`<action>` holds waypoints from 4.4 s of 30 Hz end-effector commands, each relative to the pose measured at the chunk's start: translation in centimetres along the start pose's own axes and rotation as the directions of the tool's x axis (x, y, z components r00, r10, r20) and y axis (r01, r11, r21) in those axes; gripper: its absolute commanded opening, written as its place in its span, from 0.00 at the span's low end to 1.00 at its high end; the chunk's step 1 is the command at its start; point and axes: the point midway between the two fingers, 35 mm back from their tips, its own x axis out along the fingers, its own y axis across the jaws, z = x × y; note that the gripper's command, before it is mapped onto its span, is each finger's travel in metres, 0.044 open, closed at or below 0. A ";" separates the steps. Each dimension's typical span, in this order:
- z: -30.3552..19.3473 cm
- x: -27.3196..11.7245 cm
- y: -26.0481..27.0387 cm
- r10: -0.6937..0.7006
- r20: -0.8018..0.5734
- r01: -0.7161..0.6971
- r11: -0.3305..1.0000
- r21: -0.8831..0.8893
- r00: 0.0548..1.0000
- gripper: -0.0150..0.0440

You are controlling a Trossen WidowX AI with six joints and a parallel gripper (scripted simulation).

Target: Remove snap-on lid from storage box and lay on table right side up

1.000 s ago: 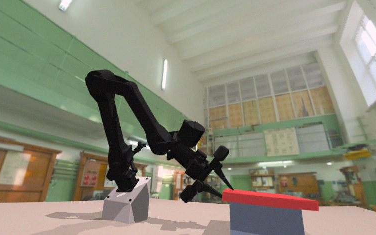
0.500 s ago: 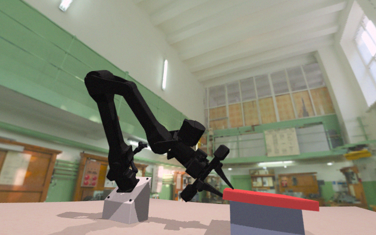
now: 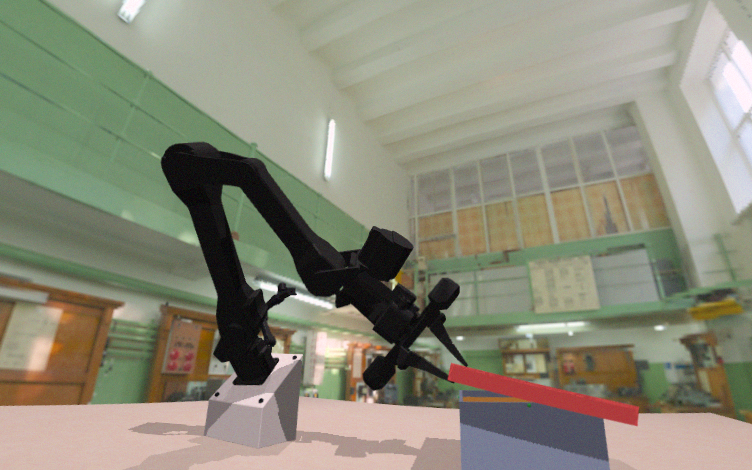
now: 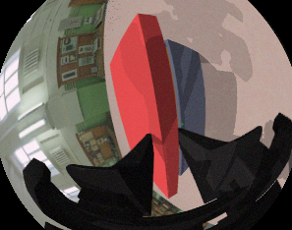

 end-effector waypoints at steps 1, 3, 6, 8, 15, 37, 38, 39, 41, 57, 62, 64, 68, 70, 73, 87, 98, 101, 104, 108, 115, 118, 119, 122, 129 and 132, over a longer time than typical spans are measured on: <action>0.0 -0.3 0.8 0.006 0.002 -0.006 1.000 0.004 1.000 0.25; 0.0 -0.5 1.1 0.006 0.002 -0.006 1.000 0.004 1.000 0.25; 0.0 -0.6 1.5 0.006 0.002 -0.007 1.000 0.004 1.000 0.25; 0.0 -0.7 1.7 0.007 0.002 -0.007 1.000 0.004 1.000 0.25; 0.0 -1.0 2.7 0.007 0.002 -0.007 1.000 0.004 1.000 0.25; 0.1 -1.6 6.0 0.007 0.002 -0.007 1.000 0.005 1.000 0.25; 0.1 -1.6 6.2 0.007 0.002 -0.007 1.000 0.005 1.000 0.25; 0.1 -1.6 6.3 0.007 0.002 -0.007 1.000 0.005 1.000 0.25; 0.1 -1.6 6.7 0.007 0.002 -0.007 1.000 0.006 1.000 0.25; 0.1 -2.5 8.6 0.008 0.001 -0.008 1.000 0.006 1.000 0.25; 0.1 -2.9 9.1 0.008 0.001 -0.008 1.000 0.006 1.000 0.25; 0.1 -3.1 9.3 0.008 0.001 -0.008 1.000 0.006 1.000 0.25; 0.1 -3.4 9.7 0.007 0.001 -0.007 1.000 0.006 1.000 0.25; 0.1 -3.6 9.9 0.007 0.001 -0.007 1.000 0.006 1.000 0.25; 0.1 -3.9 10.2 0.007 0.001 -0.007 1.000 0.006 1.000 0.25; 0.1 -5.0 11.6 0.007 0.000 -0.007 1.000 0.007 1.000 0.25; -0.2 -5.4 11.9 0.007 0.000 -0.007 1.000 0.007 1.000 0.25; -0.9 -5.3 11.5 0.007 0.000 -0.007 1.000 0.007 1.000 0.25; -1.5 -5.3 11.5 0.007 -0.001 -0.007 1.000 0.007 1.000 0.25; -2.3 -5.4 11.4 0.007 -0.001 -0.007 1.000 0.007 1.000 0.25; -3.7 -5.5 11.3 0.007 -0.001 -0.007 1.000 0.008 1.000 0.25; -4.3 -5.6 11.3 0.007 -0.001 -0.007 1.000 0.008 1.000 0.25; -4.5 -5.6 11.3 0.007 -0.002 -0.007 1.000 0.008 1.000 0.25; -5.1 -5.7 11.2 0.007 -0.002 -0.007 1.000 0.008 1.000 0.25; -6.5 -5.8 11.1 0.007 -0.002 -0.007 1.000 0.009 1.000 0.25; -7.1 -5.8 11.1 0.007 -0.002 -0.007 1.000 0.009 1.000 0.25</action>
